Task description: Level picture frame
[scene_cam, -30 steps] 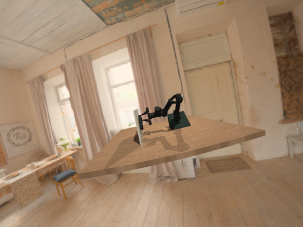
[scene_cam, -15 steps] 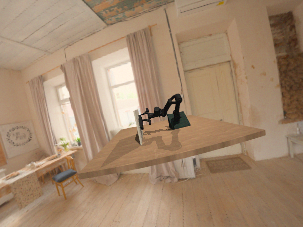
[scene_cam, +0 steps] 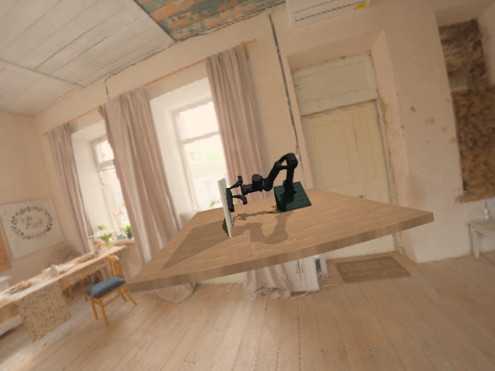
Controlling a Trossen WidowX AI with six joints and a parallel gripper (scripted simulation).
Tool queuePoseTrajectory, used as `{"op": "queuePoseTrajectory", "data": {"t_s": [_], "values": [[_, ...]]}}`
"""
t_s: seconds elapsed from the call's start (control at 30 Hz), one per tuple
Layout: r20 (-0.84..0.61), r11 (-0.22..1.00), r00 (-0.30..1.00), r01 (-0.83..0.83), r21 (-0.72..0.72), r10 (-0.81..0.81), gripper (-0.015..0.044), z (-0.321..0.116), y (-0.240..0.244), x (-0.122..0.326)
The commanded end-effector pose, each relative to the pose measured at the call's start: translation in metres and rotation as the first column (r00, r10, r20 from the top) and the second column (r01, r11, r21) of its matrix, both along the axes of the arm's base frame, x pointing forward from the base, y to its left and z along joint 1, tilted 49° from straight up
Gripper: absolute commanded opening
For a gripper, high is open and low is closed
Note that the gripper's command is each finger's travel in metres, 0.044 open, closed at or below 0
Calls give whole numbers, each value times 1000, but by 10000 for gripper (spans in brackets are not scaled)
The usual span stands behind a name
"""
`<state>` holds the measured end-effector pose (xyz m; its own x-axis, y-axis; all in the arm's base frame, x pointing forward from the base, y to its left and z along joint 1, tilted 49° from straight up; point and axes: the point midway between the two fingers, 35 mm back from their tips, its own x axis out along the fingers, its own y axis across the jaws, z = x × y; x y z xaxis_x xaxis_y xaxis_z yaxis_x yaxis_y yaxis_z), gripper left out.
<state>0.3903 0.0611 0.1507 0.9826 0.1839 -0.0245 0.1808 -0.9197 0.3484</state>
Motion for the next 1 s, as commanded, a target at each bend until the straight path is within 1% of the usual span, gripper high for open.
{"op": "queuePoseTrajectory", "data": {"t_s": [0.0,0.17,0.37,0.6,0.67,0.97], "values": [[3,1000,1000,5,-5,-5,260,0,-1,1],[3,1000,1000,5,-5,-5,260,1,-1,1],[3,1000,1000,5,-5,-5,103,1,-1,1],[3,1000,1000,5,-5,-5,56,1,-1,1],[3,1000,1000,5,-5,-5,3,1,-1,1],[3,1000,1000,5,-5,-5,0,1,-2,1]]}}
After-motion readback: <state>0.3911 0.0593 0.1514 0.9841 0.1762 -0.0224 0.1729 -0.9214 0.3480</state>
